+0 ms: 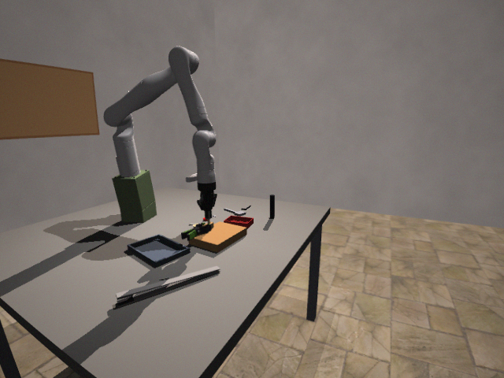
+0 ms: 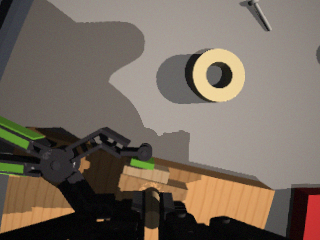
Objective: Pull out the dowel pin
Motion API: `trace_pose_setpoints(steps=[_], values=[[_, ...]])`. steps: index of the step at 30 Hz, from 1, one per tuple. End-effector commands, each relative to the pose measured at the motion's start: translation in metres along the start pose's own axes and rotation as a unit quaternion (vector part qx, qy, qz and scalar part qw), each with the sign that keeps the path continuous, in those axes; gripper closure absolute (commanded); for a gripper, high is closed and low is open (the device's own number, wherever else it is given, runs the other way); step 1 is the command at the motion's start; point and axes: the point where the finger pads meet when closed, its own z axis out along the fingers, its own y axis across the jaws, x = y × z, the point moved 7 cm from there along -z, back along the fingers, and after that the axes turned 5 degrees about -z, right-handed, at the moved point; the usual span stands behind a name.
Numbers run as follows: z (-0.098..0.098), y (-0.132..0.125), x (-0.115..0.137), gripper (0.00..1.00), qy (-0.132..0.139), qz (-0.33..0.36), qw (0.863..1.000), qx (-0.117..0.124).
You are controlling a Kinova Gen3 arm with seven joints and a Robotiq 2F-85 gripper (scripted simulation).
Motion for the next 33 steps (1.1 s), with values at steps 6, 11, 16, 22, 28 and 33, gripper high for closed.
trace_pose_setpoints(steps=[6, 11, 16, 22, 28, 33], values=[[-0.0007, 0.0000, -0.0007, 0.90, -0.001, 0.000, 1.000, 0.000], [-0.0008, 0.0000, -0.0007, 0.90, -0.001, 0.000, 1.000, 0.000], [-0.0008, 0.0000, -0.0006, 0.90, -0.001, 0.002, 1.000, 0.000], [-0.0014, 0.0000, -0.0006, 0.90, -0.001, 0.014, 1.000, 0.000], [-0.0027, -0.0001, -0.0006, 0.90, -0.001, 0.040, 0.999, 0.000], [-0.0036, -0.0001, -0.0006, 0.90, -0.001, 0.057, 0.998, 0.000]])
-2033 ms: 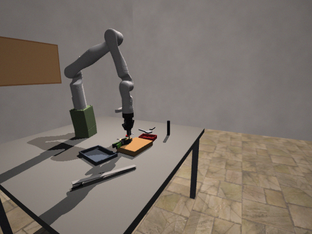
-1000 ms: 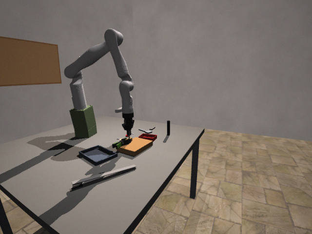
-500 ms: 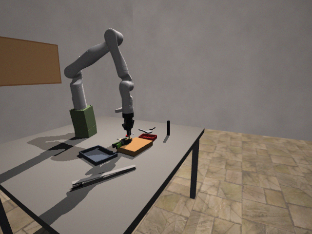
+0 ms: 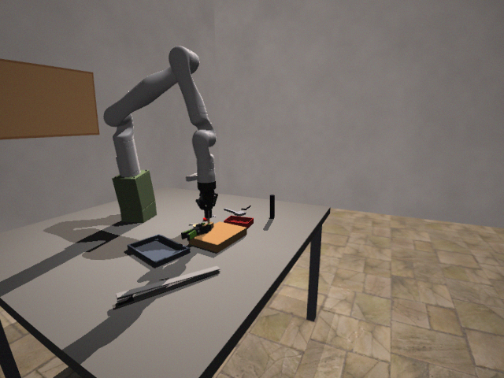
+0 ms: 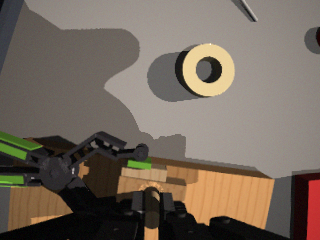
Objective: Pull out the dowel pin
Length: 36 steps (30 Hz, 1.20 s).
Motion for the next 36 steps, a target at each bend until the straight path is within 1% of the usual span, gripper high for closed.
trace_pose_setpoints(steps=[1, 8, 12, 14, 21, 36], values=[[-0.002, 0.000, -0.001, 0.90, -0.001, 0.018, 1.000, 0.000], [-0.005, 0.000, -0.001, 0.90, -0.001, 0.056, 0.998, 0.000], [-0.016, 0.000, -0.001, 0.90, -0.001, 0.056, 0.998, 0.000], [-0.016, 0.000, -0.001, 0.90, -0.001, 0.056, 0.998, 0.000], [-0.027, 0.000, -0.001, 0.90, -0.001, 0.056, 0.998, 0.000], [-0.029, 0.000, -0.001, 0.90, -0.001, 0.056, 0.998, 0.000]])
